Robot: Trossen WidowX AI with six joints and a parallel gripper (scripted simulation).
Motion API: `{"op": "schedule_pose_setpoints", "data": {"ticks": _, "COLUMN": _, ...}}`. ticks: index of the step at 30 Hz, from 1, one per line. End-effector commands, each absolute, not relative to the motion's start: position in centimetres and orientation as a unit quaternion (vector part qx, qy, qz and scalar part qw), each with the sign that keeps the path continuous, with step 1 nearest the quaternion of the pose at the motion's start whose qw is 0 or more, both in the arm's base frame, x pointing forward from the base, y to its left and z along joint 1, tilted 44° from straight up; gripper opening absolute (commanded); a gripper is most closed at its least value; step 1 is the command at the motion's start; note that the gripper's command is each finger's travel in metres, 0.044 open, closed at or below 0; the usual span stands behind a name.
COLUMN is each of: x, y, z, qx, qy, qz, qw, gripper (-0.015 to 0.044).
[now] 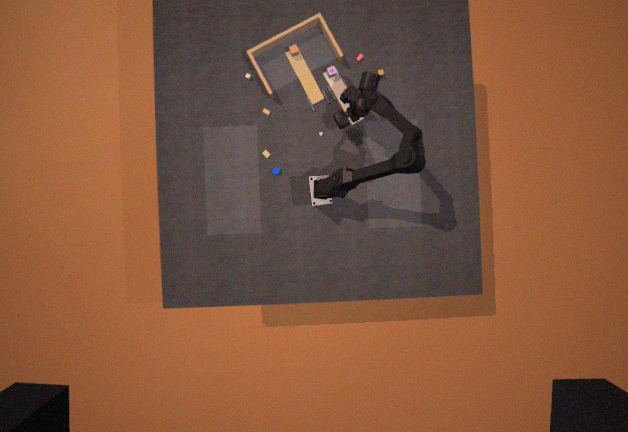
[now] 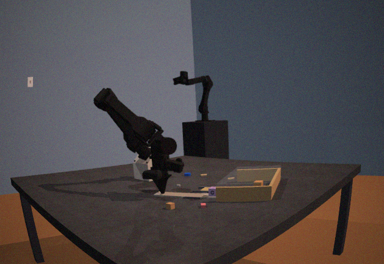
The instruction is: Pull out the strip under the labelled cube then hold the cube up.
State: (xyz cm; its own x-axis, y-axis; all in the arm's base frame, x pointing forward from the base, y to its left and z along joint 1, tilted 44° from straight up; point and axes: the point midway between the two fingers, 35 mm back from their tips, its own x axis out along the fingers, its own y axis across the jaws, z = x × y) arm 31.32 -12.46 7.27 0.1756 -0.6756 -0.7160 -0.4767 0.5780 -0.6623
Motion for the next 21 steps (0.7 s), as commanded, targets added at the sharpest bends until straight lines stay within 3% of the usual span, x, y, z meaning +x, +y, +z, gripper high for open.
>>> {"op": "schedule_pose_setpoints", "data": {"ticks": 1, "x": 30.1, "y": -13.2, "z": 6.9, "qx": -0.45, "qy": 0.647, "qz": -0.079, "qw": 0.61, "gripper": 0.0}}
{"op": "schedule_pose_setpoints", "data": {"ticks": 17, "x": 28.5, "y": -14.0, "z": 7.3, "qx": -0.45, "qy": 0.647, "qz": -0.08, "qw": 0.61, "gripper": 0.0}}
{"op": "schedule_pose_setpoints", "data": {"ticks": 21, "x": 29.0, "y": -11.4, "z": 10.1, "qx": -0.45, "qy": 0.645, "qz": -0.079, "qw": 0.612, "gripper": 0.0}}
